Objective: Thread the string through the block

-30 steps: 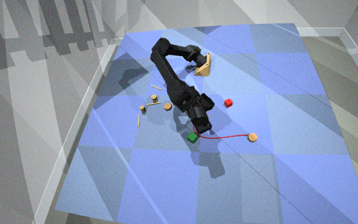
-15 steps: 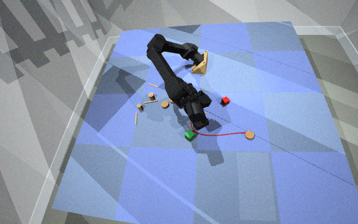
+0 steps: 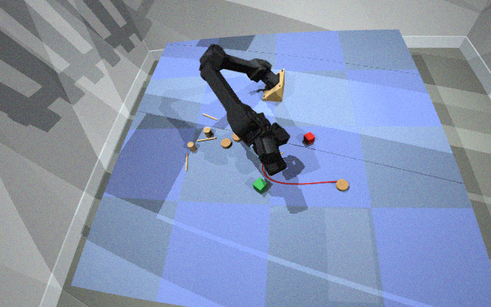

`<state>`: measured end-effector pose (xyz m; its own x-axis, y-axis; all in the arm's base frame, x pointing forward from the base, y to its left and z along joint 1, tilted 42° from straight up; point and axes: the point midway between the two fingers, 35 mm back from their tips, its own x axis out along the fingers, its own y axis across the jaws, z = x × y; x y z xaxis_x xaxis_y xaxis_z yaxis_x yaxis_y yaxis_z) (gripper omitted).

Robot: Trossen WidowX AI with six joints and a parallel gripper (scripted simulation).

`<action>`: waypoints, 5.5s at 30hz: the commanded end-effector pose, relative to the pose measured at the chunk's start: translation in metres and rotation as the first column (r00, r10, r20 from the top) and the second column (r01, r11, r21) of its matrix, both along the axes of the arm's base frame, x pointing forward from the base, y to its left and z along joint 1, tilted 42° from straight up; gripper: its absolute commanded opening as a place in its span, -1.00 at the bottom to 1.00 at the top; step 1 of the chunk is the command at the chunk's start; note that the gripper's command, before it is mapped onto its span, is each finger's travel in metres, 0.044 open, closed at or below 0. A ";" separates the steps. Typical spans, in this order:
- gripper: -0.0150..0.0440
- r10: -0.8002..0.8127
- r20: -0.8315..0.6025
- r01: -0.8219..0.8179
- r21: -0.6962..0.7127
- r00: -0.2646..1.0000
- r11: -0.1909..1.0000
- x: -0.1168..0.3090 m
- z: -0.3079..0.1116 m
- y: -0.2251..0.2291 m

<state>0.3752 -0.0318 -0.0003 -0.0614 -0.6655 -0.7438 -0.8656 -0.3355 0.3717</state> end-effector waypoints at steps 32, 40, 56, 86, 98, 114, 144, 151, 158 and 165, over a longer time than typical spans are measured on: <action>-0.49 0.007 -0.003 -0.007 0.000 1.000 1.000 -0.022 -0.021 0.016; -0.49 0.008 -0.004 -0.008 0.001 1.000 1.000 -0.027 -0.027 0.023; -0.49 0.008 -0.004 -0.008 0.002 1.000 1.000 -0.038 -0.039 0.038; -0.49 0.008 -0.004 -0.008 -0.004 1.000 1.000 -0.061 -0.059 0.061; -0.49 0.008 -0.004 -0.008 -0.003 1.000 1.000 -0.066 -0.066 0.069; -0.49 0.009 -0.004 -0.009 -0.002 1.000 1.000 -0.076 -0.077 0.083; -0.08 0.016 -0.007 -0.016 -0.005 1.000 1.000 -0.089 -0.089 0.100; -0.08 0.014 -0.008 -0.014 -0.001 1.000 1.000 -0.083 -0.032 0.152; -0.08 -0.015 0.046 0.015 0.003 0.999 1.000 -0.082 -0.034 0.153; -0.08 -0.461 0.442 0.473 0.090 0.770 0.876 -0.088 -0.041 0.161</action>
